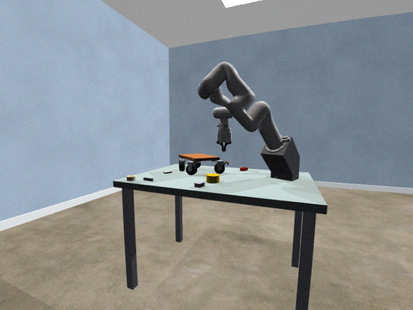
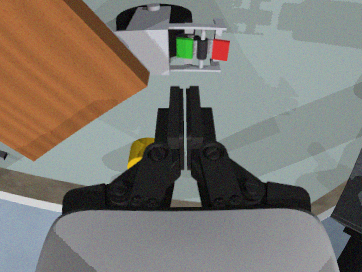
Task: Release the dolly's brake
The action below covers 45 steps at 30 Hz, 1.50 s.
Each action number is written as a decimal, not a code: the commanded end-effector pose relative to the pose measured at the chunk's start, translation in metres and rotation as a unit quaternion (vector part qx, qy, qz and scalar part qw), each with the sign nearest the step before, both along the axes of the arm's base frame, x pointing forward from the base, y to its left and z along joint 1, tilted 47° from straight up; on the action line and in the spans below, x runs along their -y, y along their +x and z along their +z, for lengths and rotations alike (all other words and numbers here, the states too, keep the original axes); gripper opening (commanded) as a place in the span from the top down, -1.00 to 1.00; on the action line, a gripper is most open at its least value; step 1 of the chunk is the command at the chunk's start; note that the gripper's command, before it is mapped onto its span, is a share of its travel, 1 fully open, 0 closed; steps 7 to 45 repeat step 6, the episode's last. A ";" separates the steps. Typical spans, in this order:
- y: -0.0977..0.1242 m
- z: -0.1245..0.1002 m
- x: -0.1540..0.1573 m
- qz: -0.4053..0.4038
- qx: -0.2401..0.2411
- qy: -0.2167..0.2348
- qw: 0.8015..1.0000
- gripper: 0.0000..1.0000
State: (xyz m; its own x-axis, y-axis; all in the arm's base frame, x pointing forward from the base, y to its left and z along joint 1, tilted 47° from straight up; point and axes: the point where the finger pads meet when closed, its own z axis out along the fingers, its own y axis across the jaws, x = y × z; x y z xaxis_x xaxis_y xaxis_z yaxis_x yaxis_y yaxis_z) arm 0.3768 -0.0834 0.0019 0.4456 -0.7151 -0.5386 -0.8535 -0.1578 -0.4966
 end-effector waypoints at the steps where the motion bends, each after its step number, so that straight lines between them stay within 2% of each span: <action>1: 0.001 0.001 0.001 -0.001 0.001 -0.001 1.000 1.00; 45: 0.001 0.001 0.001 -0.001 0.001 -0.001 1.000 1.00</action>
